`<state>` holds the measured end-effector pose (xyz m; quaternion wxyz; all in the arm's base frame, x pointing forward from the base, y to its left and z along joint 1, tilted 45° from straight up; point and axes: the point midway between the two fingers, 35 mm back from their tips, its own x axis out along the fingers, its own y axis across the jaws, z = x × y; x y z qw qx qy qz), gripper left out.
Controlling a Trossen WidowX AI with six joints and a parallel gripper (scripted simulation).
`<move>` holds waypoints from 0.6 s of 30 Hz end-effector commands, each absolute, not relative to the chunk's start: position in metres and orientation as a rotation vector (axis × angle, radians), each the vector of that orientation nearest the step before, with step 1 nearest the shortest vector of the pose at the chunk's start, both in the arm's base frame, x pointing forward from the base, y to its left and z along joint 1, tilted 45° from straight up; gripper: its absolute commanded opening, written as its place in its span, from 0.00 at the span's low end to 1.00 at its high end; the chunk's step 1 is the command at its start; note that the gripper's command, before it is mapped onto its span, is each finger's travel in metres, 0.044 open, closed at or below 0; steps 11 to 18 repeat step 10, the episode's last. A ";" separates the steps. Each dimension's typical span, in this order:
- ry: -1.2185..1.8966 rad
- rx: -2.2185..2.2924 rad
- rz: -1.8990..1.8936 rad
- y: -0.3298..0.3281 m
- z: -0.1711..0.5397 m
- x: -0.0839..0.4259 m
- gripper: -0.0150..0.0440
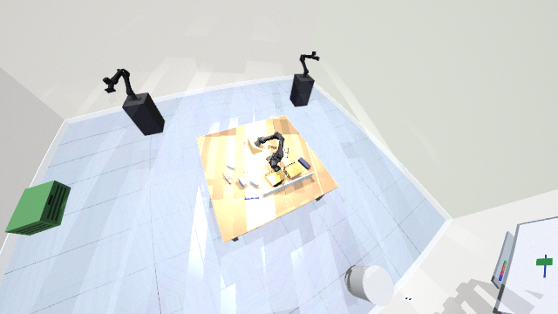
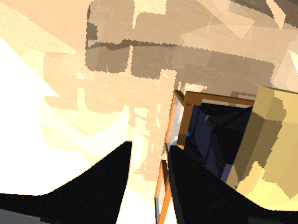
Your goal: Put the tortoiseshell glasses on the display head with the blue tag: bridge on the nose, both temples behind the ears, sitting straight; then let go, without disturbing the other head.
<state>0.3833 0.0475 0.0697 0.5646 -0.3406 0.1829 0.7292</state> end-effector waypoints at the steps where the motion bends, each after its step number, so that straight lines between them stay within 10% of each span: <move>1: 0.432 -0.808 1.713 0.039 0.070 0.368 0.44; 18: 0.434 -0.807 1.714 0.026 0.075 0.350 0.44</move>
